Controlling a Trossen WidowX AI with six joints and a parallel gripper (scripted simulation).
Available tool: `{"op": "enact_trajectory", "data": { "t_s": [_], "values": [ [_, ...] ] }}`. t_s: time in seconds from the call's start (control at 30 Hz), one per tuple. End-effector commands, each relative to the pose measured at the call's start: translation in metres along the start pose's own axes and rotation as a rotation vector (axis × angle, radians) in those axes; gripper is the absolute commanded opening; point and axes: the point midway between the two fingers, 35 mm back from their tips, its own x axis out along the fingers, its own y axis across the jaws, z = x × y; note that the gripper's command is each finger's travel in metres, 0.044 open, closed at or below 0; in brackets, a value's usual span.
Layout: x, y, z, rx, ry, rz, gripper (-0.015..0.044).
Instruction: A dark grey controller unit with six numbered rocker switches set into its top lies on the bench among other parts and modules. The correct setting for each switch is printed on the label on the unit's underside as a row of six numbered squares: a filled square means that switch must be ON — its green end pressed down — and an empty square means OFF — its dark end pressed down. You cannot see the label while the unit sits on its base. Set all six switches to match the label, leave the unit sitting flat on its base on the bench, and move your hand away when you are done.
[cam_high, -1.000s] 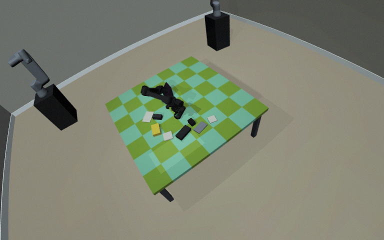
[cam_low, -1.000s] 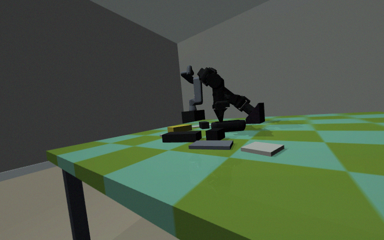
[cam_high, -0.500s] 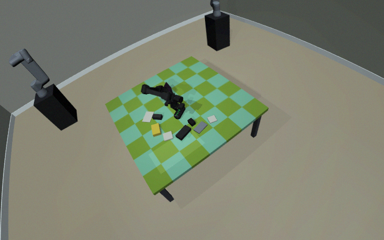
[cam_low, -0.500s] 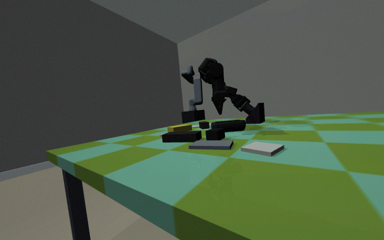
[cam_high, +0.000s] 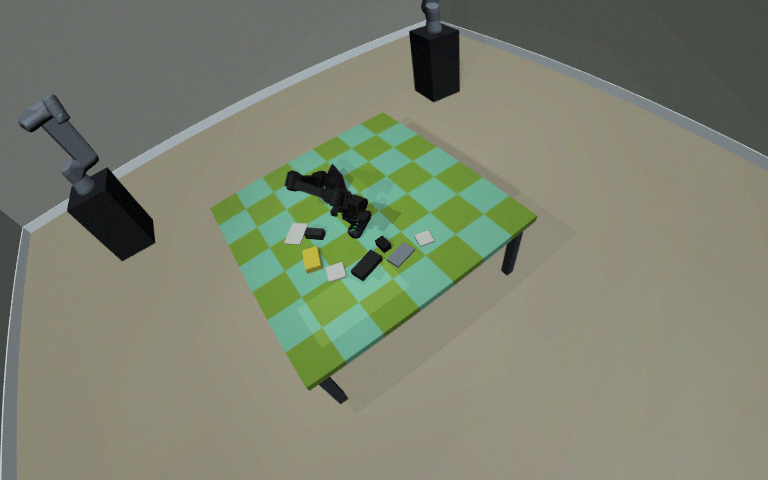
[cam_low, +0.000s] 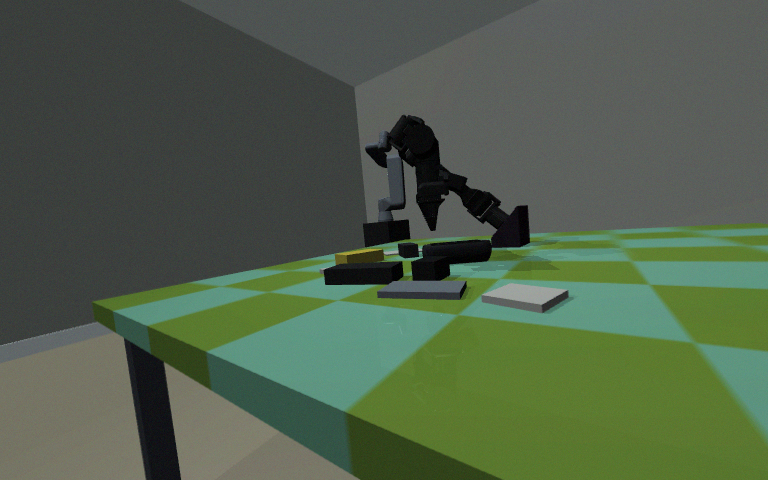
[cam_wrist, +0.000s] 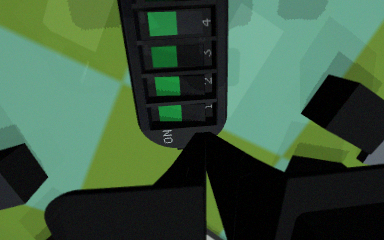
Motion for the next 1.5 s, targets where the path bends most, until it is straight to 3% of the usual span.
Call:
{"op": "enact_trajectory", "data": {
  "t_s": [0.0,0.73,1.47],
  "values": [
    [0.009,-0.001,0.001,-0.012,0.001,0.011,0.0000],
    [0.041,0.000,0.001,-0.011,0.002,0.012,0.0000],
    [0.042,0.000,0.001,-0.011,0.002,0.012,0.0000]
  ]
}}
